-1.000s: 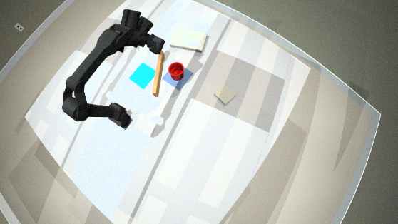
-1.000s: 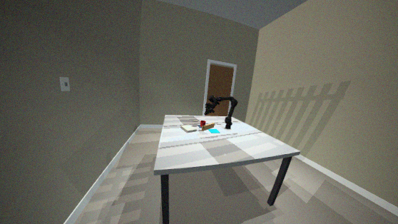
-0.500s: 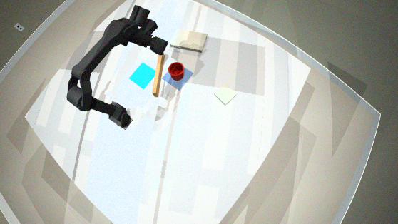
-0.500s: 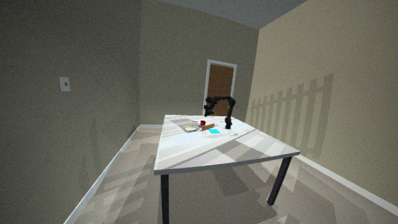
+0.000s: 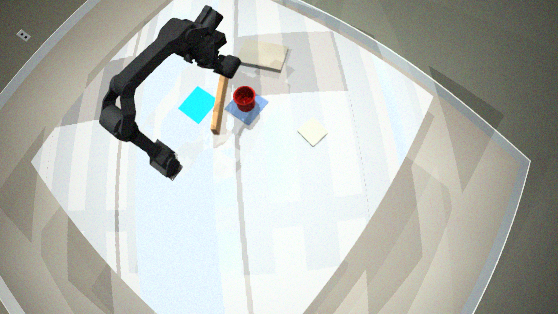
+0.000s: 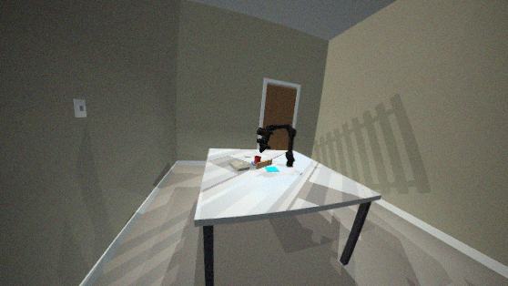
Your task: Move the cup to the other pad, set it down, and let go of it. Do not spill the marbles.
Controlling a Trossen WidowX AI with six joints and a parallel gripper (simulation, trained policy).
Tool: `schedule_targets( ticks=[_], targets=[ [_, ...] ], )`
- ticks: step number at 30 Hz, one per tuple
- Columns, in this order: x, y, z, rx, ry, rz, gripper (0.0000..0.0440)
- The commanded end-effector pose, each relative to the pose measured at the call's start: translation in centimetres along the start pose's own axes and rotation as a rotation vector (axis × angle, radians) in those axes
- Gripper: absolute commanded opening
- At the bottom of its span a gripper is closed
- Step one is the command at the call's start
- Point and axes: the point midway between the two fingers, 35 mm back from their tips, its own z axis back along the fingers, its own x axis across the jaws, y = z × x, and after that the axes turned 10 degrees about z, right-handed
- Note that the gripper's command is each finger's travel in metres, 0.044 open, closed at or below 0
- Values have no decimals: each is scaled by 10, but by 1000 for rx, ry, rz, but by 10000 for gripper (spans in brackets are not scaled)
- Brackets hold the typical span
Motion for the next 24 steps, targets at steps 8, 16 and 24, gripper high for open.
schedule_targets(
  ticks=[8,16,24],
  targets=[
    [-17,15,-21,144,-15,81,119],
    [-31,27,-41,219,-28,138,130],
    [-40,39,-66,266,-44,194,145]
  ],
)
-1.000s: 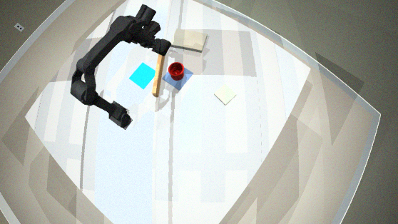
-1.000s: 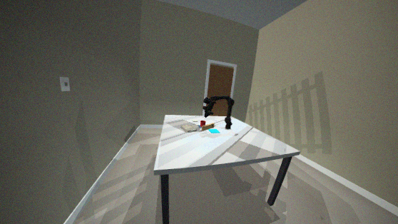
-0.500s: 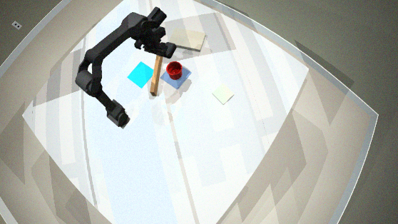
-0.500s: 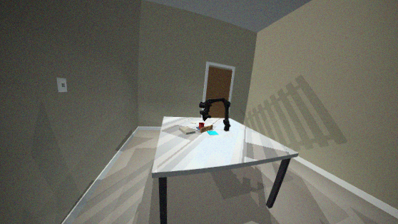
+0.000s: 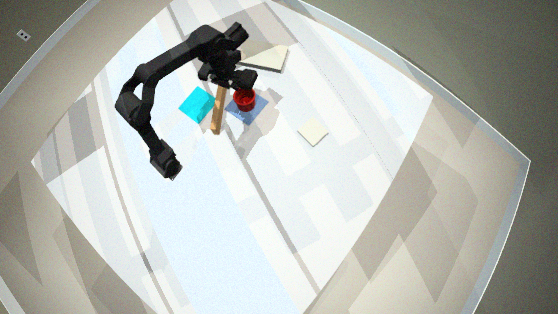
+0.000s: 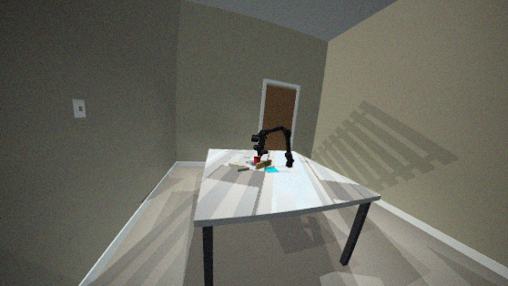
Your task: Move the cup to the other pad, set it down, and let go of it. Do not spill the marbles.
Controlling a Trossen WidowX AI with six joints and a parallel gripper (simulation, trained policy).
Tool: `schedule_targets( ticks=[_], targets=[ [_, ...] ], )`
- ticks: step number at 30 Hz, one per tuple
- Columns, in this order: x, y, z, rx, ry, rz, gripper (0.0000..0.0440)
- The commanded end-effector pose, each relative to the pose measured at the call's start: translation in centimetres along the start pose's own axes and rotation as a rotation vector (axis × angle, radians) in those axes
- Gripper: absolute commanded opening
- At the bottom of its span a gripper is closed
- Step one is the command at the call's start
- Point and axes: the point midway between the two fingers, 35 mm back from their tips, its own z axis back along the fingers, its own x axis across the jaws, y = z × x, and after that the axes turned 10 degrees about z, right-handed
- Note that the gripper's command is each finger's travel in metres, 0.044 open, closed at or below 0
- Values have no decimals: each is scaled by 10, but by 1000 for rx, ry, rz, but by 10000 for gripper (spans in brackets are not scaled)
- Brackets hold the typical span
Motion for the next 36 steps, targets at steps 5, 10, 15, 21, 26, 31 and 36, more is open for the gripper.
schedule_targets(
  ticks=[5,10,15,21,26,31,36],
  targets=[
    [-5,7,-32,48,-19,61,153],
    [-4,11,-54,67,-37,108,159],
    [-1,13,-72,73,-59,170,135],
    [0,18,-82,86,-73,261,0],
    [0,20,-75,87,-84,324,0],
    [1,19,-63,81,-89,375,0],
    [4,17,-49,69,-92,412,0]
  ],
)
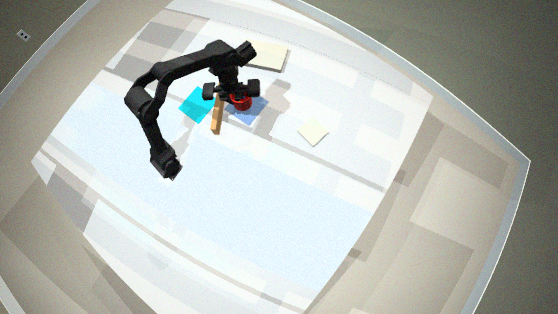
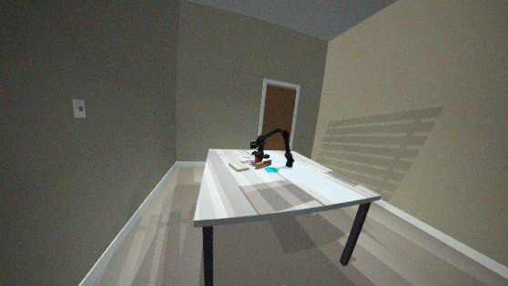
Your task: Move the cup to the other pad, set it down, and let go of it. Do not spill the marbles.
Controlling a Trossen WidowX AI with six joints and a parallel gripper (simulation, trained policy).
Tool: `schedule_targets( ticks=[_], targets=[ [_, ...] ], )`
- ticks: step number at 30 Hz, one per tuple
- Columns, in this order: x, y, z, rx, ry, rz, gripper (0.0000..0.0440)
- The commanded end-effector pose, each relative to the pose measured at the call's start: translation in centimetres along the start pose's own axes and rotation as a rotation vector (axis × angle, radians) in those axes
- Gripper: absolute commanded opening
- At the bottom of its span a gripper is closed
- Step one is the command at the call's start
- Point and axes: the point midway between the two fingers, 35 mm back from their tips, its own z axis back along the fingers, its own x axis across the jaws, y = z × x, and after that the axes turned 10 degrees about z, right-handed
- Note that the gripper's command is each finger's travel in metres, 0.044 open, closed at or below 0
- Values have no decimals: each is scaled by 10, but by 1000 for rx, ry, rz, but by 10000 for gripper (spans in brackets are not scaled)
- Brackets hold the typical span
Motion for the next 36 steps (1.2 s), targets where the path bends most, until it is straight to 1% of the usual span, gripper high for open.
schedule_targets(
  ticks=[1,7,20,36],
  targets=[
    [3,-3,15,-18,10,32,0],
    [11,-7,31,-30,15,72,5],
    [35,-27,59,-62,43,150,0],
    [71,-59,74,-108,95,230,0]
  ],
)
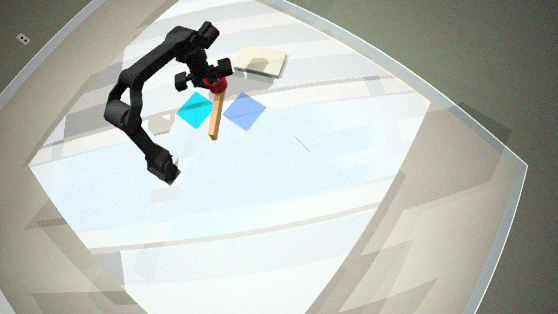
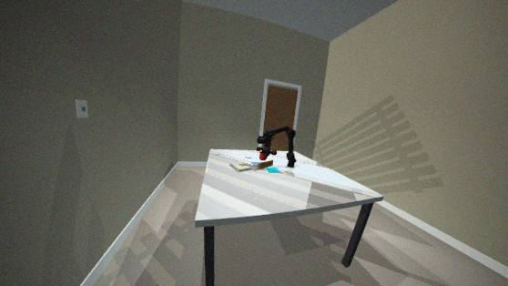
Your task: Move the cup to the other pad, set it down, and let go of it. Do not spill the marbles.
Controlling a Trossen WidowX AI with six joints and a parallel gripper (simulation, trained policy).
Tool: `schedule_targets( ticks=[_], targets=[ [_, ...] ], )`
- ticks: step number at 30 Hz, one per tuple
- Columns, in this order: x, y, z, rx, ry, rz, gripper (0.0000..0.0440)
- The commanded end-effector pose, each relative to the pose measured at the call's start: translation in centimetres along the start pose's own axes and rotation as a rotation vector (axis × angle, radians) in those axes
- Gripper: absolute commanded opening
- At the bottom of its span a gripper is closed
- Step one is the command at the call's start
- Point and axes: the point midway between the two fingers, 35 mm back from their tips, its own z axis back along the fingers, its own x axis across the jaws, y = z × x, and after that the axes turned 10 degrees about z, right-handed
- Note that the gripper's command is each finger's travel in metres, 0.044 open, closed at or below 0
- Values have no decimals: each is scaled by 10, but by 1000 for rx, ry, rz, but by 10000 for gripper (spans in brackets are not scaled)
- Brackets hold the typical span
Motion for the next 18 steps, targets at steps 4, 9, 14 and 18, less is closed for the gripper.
schedule_targets(
  ticks=[4,9,14,18],
  targets=[
    [15,-14,3,-20,23,24,0],
    [26,-22,1,-29,34,41,0],
    [38,-27,-3,-36,42,53,0],
    [47,-30,-8,-41,47,59,0]
  ],
)
